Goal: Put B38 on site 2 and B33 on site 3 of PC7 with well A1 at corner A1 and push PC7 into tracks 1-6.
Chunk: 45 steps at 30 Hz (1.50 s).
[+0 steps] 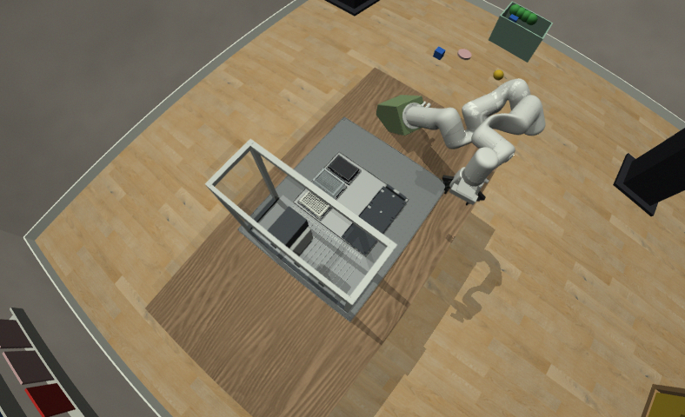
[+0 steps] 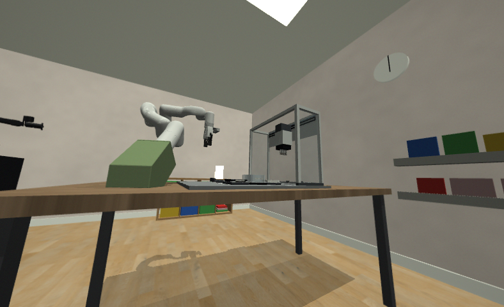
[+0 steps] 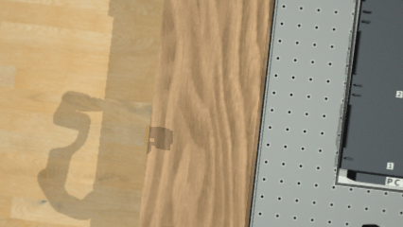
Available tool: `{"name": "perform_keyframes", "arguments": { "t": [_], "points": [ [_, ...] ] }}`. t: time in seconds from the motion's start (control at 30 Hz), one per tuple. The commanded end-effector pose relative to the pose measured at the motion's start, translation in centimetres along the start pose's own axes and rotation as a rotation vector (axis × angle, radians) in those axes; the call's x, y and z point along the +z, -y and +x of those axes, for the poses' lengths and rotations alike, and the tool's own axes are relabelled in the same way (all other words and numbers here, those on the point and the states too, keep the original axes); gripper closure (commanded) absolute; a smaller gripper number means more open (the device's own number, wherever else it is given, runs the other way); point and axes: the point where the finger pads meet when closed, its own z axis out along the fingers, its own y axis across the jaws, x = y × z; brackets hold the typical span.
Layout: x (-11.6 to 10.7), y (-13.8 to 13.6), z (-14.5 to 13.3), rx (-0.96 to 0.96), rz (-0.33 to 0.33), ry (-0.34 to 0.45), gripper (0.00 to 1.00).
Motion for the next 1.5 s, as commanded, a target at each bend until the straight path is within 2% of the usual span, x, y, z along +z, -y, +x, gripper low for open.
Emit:
{"name": "perform_keyframes", "arguments": {
  "t": [0.0, 0.47, 0.83, 1.03, 1.47],
  "points": [
    [0.2, -1.1, 1.3, -0.050, 0.006, -0.001, 0.00],
    [1.0, -4.7, 4.3, -0.187, 0.010, -0.007, 0.00],
    [2.0, -8.9, 6.8, -0.323, 0.011, -0.014, 0.00],
    [2.3, -10.4, 7.5, -0.368, 0.010, -0.017, 0.00],
    [3.4, -15.5, 9.3, -0.503, 0.006, -0.024, 0.00]
  ]
}}
